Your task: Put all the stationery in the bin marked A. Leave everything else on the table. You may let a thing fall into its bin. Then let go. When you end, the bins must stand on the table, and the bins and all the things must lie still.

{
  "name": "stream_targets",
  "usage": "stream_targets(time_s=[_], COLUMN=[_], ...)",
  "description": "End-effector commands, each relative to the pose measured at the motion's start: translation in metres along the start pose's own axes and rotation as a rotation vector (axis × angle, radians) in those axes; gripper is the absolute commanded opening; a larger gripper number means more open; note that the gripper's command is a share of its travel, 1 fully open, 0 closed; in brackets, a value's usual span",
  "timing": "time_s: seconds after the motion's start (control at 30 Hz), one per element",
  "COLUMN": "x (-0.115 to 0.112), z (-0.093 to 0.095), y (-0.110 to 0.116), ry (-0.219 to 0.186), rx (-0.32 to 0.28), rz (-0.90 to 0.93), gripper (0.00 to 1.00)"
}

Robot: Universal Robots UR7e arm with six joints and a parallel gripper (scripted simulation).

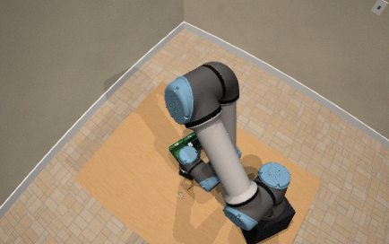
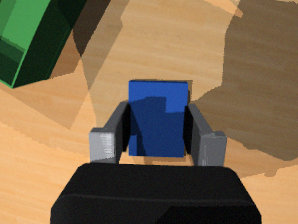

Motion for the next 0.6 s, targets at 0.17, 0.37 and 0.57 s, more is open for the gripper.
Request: stream_targets(time_s=[0.17,0.37,0.57], x=[-0.0003,-0.0003,-0.0003], z=[-0.0003,-0.0003,-0.0036], y=[-0.0001,-0.0001,-0.0001], ry=[-0.001,-0.001,-0.001], rx=[0.000,0.000,0.001], rz=[0.000,0.000,0.000], gripper=[0.70,0.70,0.70])
Point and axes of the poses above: the point where the finger pads meet when closed, its own z axis out along the fingers, its own x axis across the jaws, y = z × x, the point moved 4 cm from there along -z, back along the fingers, and after that the axes turned 10 degrees about -z, right-handed, at the moved point
